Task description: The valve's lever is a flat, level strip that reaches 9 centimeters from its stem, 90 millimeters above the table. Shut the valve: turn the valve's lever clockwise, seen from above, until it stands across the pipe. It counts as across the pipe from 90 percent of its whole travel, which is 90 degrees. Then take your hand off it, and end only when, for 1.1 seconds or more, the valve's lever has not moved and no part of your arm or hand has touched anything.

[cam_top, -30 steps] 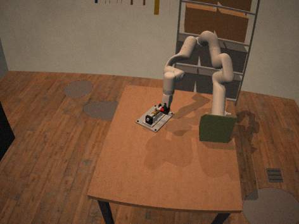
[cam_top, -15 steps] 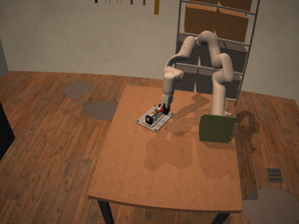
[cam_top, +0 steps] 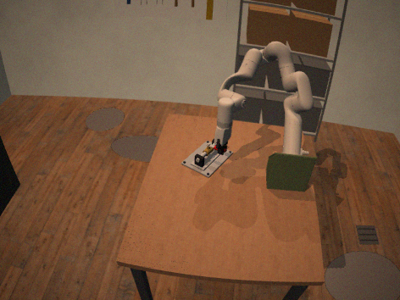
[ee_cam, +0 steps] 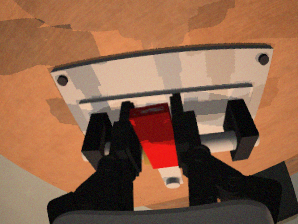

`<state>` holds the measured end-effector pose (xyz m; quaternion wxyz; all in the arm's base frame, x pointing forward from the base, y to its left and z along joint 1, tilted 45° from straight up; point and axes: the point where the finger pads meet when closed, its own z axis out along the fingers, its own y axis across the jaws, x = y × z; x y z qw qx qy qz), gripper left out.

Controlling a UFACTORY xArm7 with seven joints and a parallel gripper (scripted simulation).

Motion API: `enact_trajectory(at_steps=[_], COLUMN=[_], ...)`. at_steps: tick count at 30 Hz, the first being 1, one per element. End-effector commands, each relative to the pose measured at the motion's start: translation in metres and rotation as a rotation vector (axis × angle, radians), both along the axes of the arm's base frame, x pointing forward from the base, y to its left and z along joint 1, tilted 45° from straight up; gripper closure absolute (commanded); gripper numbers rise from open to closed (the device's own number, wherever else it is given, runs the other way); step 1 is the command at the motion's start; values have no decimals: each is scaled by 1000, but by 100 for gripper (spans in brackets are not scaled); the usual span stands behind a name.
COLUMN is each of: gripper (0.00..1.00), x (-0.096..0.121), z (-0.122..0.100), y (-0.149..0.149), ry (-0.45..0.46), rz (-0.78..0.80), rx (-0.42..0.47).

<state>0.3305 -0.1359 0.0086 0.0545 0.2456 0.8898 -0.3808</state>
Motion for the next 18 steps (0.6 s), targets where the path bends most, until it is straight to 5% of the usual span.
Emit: enact_trajectory(at_steps=[1, 18], gripper=[100, 100], x=[3, 5], z=[-2, -4], y=[4, 6], ry=[-11, -42], rz=[1, -31], rx=[7, 3])
